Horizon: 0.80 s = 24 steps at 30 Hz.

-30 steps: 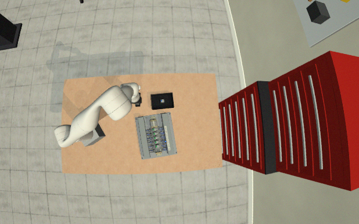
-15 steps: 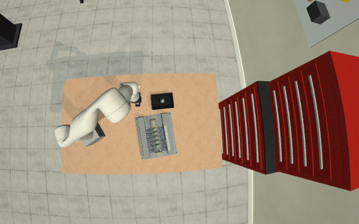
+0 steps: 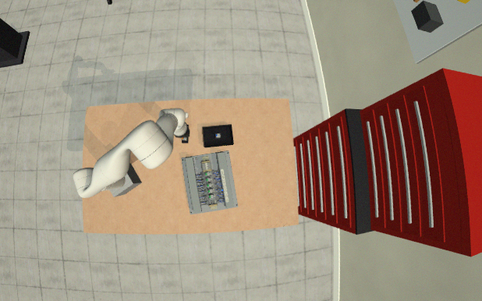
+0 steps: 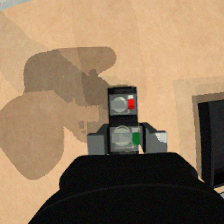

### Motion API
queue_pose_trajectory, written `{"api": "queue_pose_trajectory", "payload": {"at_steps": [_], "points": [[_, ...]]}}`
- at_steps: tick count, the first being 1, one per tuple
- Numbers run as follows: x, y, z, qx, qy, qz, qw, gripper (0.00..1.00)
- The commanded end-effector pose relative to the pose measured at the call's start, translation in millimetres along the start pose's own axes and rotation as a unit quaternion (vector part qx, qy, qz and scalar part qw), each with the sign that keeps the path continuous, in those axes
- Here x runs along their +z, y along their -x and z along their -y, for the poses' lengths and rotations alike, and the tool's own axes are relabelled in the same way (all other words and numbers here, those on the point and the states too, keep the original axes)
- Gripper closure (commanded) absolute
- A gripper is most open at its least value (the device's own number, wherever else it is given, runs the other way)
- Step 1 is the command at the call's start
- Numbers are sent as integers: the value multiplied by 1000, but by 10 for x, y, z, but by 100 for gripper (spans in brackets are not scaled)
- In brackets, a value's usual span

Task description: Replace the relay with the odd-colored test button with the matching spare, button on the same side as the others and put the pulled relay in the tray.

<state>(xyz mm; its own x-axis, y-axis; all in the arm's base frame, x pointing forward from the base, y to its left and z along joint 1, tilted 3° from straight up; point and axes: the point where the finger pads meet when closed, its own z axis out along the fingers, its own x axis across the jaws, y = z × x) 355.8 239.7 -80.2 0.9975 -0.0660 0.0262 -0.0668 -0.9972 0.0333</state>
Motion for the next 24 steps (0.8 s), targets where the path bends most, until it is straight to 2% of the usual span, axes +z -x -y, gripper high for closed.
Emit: {"api": "queue_pose_trajectory", "payload": {"at_steps": [1, 12, 15, 24], "points": [[-50, -2, -3, -1, 0, 0, 1000, 100], [-196, -1, -15, -3, 2, 0, 1000, 100], [-188, -4, 8, -1, 0, 0, 1000, 100], [-366, 0, -19, -2, 1, 0, 1000, 100]]}}
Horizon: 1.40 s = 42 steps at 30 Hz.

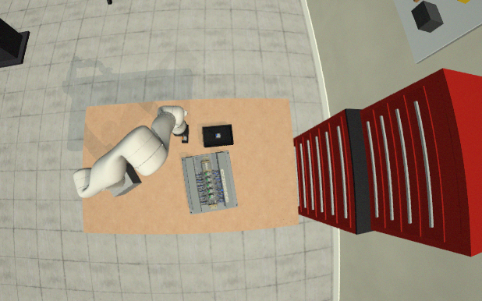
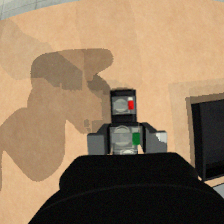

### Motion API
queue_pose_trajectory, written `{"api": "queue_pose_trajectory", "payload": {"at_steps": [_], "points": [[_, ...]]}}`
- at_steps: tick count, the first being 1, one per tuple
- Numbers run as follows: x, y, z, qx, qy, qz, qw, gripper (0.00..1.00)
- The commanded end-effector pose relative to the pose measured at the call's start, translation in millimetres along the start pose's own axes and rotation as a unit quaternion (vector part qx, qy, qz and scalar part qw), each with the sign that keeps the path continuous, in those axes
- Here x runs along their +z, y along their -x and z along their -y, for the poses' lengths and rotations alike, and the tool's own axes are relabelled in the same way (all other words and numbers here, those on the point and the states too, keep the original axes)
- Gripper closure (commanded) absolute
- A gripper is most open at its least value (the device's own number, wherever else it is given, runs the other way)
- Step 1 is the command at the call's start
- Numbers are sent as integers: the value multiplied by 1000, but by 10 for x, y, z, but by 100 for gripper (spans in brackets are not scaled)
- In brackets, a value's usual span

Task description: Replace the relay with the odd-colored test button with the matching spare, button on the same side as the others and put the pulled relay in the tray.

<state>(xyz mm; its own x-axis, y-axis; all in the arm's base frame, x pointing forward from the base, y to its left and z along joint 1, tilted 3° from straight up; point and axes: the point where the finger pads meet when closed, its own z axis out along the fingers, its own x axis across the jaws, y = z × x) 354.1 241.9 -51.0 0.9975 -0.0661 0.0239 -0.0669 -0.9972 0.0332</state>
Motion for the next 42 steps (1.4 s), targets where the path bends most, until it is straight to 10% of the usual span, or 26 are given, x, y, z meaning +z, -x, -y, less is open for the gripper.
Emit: {"api": "queue_pose_trajectory", "payload": {"at_steps": [1, 42], "points": [[-92, -10, -34, -2, 1, -1, 1000, 100], [-309, -8, -64, -2, 1, -1, 1000, 100]]}}
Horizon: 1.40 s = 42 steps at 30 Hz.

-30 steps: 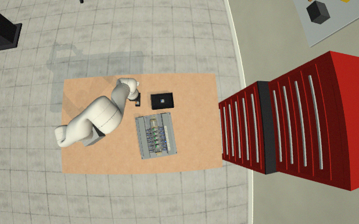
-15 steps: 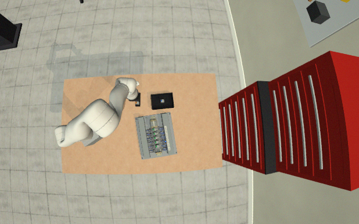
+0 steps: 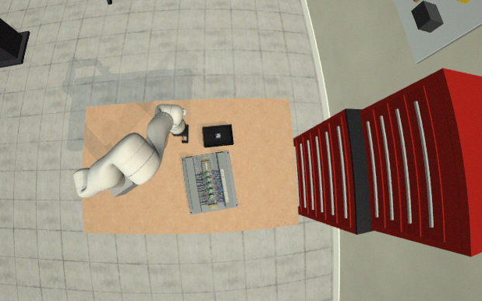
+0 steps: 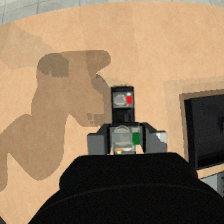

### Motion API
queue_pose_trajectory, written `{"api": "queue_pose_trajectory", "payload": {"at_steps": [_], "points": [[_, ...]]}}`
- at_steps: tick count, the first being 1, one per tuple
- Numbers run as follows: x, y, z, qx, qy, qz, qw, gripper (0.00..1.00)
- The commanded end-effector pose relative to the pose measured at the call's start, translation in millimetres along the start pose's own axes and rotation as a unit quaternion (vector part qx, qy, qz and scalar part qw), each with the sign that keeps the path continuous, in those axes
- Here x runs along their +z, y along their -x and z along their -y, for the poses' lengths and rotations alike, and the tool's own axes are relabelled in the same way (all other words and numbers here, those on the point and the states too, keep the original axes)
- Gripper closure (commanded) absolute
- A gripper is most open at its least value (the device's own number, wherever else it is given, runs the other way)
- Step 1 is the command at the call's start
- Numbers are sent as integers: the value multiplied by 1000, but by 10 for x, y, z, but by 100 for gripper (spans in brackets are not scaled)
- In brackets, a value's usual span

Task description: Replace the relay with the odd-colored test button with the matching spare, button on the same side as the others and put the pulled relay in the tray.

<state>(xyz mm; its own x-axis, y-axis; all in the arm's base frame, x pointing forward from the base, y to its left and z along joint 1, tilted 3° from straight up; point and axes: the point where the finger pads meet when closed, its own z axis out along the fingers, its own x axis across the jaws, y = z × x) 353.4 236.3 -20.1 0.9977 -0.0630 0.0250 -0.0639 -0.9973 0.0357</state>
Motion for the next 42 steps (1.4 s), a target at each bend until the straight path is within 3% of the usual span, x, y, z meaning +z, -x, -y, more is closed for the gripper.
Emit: {"api": "queue_pose_trajectory", "payload": {"at_steps": [1, 42], "points": [[3, -4, 2, 0, 0, -1, 1000, 100], [90, 1, 3, -2, 0, -1, 1000, 100]]}}
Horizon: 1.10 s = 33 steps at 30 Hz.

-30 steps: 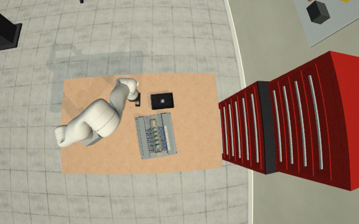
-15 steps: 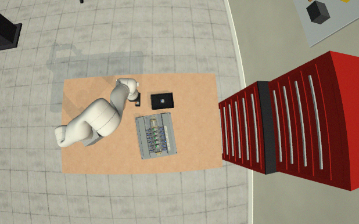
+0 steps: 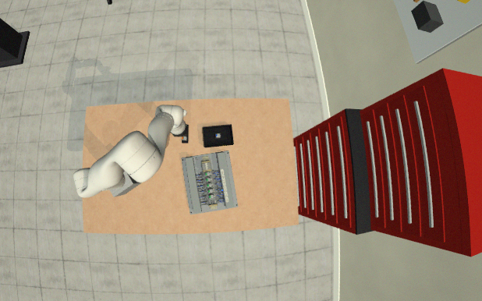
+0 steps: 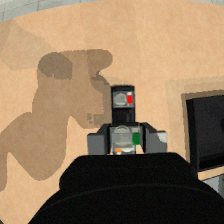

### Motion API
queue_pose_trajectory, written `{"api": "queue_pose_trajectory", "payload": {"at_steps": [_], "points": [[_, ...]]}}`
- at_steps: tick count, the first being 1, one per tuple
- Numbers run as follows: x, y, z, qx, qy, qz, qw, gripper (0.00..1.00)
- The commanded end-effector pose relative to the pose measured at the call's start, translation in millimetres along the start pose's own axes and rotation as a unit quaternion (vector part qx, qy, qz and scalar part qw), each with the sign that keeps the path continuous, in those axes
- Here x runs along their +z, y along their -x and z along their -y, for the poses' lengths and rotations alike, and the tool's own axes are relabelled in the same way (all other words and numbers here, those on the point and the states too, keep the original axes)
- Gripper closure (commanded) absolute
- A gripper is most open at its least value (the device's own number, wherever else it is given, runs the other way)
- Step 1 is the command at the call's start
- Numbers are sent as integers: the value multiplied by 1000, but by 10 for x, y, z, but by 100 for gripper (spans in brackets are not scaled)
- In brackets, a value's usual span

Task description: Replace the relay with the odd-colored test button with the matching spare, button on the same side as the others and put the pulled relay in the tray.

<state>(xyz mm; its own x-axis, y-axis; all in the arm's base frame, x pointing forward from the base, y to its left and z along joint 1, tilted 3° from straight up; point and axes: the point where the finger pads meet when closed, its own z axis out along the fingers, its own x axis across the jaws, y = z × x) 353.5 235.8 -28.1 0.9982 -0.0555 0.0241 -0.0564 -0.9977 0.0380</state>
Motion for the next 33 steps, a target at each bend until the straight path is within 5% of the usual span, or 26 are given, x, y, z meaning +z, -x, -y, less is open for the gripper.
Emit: {"api": "queue_pose_trajectory", "payload": {"at_steps": [1, 33], "points": [[12, 0, 6, 2, -1, -1, 1000, 100], [7, -5, 5, 167, 0, 0, 986, 100]]}}
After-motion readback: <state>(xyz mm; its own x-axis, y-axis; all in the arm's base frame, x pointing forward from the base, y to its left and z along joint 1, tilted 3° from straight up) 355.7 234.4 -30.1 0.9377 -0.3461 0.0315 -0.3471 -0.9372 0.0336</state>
